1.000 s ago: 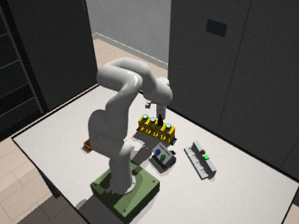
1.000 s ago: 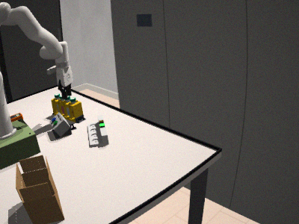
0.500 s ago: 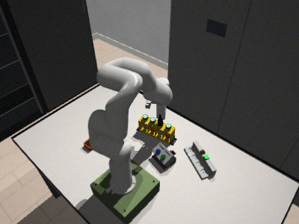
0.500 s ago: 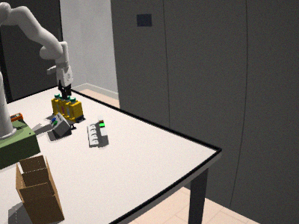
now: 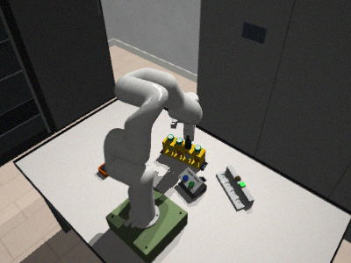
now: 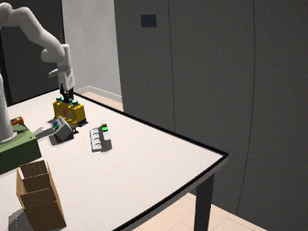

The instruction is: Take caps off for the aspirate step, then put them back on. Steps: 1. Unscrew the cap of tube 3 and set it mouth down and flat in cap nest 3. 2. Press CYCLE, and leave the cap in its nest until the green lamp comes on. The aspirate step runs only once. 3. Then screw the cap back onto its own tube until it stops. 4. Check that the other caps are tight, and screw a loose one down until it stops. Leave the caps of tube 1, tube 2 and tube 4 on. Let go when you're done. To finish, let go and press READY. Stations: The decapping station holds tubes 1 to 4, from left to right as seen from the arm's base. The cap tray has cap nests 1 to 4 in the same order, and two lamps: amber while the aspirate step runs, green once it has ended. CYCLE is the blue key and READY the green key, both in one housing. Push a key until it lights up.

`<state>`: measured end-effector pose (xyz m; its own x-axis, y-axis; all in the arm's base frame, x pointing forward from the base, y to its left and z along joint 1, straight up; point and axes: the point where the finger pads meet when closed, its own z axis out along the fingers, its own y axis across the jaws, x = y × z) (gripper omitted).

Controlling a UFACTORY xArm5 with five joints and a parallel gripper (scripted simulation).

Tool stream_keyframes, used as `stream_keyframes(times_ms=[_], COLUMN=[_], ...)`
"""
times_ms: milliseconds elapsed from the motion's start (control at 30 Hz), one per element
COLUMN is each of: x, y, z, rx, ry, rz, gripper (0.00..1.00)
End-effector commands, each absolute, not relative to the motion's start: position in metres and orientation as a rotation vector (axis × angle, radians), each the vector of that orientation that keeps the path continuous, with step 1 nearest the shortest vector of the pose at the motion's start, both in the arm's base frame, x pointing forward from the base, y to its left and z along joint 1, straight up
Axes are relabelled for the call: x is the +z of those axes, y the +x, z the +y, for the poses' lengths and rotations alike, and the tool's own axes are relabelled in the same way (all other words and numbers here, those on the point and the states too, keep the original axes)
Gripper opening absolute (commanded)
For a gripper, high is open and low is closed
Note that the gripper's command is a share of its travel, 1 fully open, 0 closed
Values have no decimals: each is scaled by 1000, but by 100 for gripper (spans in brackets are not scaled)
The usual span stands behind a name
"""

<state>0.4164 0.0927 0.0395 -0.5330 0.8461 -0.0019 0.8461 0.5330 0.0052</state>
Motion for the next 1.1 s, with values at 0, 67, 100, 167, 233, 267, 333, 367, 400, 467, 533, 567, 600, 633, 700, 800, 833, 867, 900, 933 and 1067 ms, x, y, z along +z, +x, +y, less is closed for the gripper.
stream_keyframes(times_ms=[0, 67, 100, 167, 233, 267, 333, 367, 400, 467, 533, 567, 600, 633, 700, 800, 833, 867, 900, 933, 1067], x=[40, 40, 40, 40, 40, 40, 40, 40, 40, 40, 40, 40, 40, 40, 40, 40, 40, 40, 40, 40, 39], y=[418, 418, 418, 418, 418, 418, 418, 418, 418, 418, 418, 418, 418, 418, 418, 418, 418, 418, 418, 418, 418], z=[93, 93, 93, 93, 93, 93, 93, 93, 93, 93, 93, 93, 93, 93, 93, 93, 93, 93, 93, 93, 93], rx=[5, 5, 5, 5, 5, 5, 5, 5, 5, 5, 5, 6, 6, 6, 6, 7, 7, 7, 7, 8, 8], ry=[1514, 1514, 1514, 1514, 1514, 1514, 1514, 1514, 1514, 1514, 1559, 1604, 1649, 1693, 1737, 1823, 1865, 1907, 1948, 1989, 2146], rz=[2742, 2742, 2742, 2742, 2742, 2742, 2742, 2742, 2742, 2742, 2717, 2690, 2663, 2636, 2607, 2548, 2517, 2486, 2454, 2421, 2283], gripper=[46, 0, 0, 0, 0, 0, 0, 0, 0, 0, 0, 0, 0, 0, 0, 0, 0, 0, 0, 0, 0])
